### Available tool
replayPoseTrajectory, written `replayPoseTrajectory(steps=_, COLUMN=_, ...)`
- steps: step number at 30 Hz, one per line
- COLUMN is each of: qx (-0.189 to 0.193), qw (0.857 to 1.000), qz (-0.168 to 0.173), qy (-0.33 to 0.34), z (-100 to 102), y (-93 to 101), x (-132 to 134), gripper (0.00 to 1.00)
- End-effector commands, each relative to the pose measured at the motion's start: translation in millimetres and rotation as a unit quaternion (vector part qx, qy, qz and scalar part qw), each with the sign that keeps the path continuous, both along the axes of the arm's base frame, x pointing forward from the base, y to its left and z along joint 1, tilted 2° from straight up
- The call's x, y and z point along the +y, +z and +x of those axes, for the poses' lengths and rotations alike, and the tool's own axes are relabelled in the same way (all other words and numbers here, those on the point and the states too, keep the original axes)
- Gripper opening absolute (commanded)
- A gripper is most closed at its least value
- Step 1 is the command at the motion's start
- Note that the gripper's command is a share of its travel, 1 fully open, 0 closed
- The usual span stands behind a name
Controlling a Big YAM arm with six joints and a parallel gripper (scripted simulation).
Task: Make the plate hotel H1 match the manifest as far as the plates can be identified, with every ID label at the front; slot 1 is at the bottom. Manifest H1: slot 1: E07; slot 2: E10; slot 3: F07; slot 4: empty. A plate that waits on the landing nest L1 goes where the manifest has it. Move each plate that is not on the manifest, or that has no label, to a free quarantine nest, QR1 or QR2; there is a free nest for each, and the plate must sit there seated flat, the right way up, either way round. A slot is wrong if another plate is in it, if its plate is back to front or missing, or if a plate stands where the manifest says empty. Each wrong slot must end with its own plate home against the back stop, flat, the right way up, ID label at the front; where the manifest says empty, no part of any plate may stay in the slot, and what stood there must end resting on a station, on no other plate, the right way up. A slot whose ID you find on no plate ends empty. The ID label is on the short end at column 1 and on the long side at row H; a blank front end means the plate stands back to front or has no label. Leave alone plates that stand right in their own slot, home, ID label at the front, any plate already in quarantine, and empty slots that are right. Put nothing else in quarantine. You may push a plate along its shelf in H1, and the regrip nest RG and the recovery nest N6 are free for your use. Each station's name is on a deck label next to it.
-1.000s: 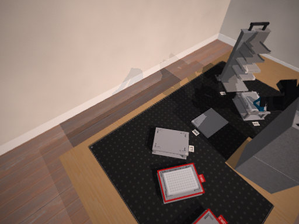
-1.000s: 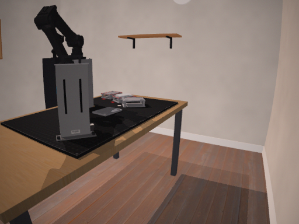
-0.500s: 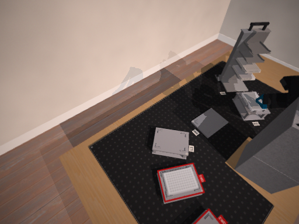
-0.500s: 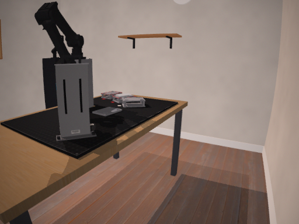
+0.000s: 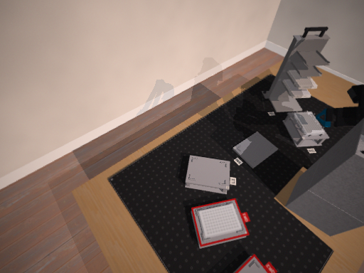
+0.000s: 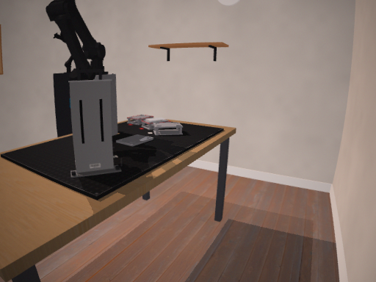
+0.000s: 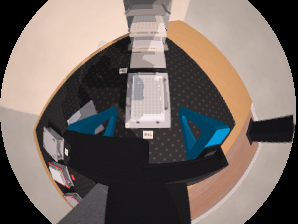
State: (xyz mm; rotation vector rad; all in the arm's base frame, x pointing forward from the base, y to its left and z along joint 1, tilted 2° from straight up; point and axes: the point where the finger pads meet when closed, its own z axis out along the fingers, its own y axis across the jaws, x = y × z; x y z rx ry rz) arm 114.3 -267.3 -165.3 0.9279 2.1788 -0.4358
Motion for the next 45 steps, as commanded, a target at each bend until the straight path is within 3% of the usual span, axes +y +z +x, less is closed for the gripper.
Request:
replayPoseTrajectory(steps=1, qx=0.003, qw=1.0, qz=0.008, qy=-0.002, z=-6, y=15.9, x=12, gripper=1.0)
replayPoseTrajectory(steps=29, qx=0.0, qw=1.0, qz=0.003, qy=-0.003, z=-4, y=76.1, x=10, gripper=1.0)
replayPoseTrajectory(steps=34, qx=0.033, qw=0.998, qz=-0.011, qy=0.057, z=18, y=76.8, x=6, gripper=1.0)
replayPoseTrajectory(steps=45, qx=0.088, qw=0.986, qz=-0.01, qy=0.144, z=47, y=77.1, x=18, gripper=1.0)
